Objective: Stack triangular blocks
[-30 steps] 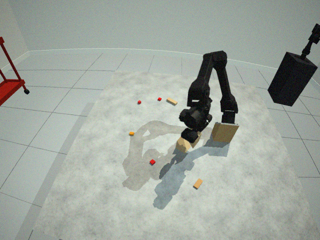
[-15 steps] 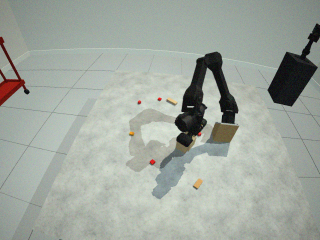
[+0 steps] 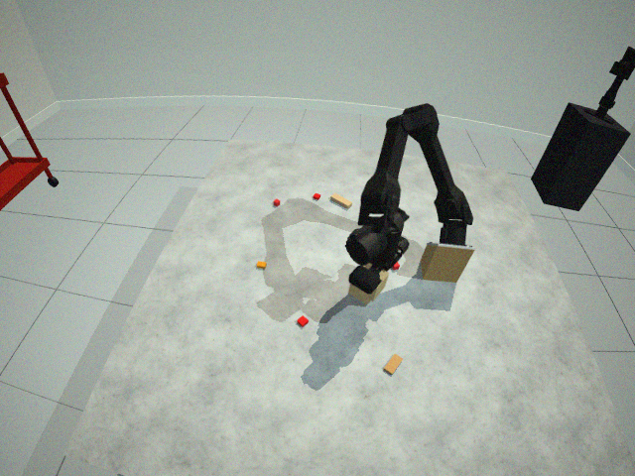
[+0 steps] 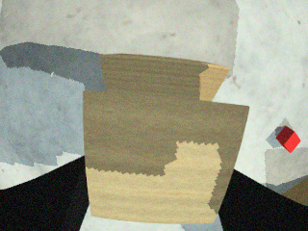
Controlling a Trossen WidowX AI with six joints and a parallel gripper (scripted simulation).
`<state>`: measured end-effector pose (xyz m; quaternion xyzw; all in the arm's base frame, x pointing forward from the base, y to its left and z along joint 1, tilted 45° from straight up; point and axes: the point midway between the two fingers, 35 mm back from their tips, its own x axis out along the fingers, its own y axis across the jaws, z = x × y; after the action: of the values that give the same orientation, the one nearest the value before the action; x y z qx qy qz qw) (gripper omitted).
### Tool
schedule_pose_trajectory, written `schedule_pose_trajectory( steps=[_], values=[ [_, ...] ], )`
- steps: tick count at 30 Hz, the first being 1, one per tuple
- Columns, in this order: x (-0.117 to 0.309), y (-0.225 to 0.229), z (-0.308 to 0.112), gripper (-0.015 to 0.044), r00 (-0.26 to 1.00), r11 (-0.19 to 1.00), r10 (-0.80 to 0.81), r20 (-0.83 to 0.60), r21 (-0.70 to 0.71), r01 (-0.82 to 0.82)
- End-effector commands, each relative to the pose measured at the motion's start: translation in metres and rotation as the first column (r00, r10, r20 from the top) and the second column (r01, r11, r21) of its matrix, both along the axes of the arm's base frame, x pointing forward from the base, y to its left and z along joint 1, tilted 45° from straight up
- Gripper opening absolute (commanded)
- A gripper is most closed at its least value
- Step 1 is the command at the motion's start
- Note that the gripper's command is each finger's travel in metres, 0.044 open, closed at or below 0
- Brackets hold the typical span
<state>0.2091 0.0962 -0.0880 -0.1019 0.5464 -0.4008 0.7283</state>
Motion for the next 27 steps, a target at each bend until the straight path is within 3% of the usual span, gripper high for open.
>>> schedule_pose_trajectory(
  steps=[1, 27],
  values=[
    [0.0007, -0.001, -0.0002, 0.0, 1.0, 1.0, 0.006, -0.001, -0.005, -0.006],
    [0.0064, -0.0106, -0.0069, 0.0, 1.0, 1.0, 0.007, -0.001, -0.006, -0.007]
  ],
)
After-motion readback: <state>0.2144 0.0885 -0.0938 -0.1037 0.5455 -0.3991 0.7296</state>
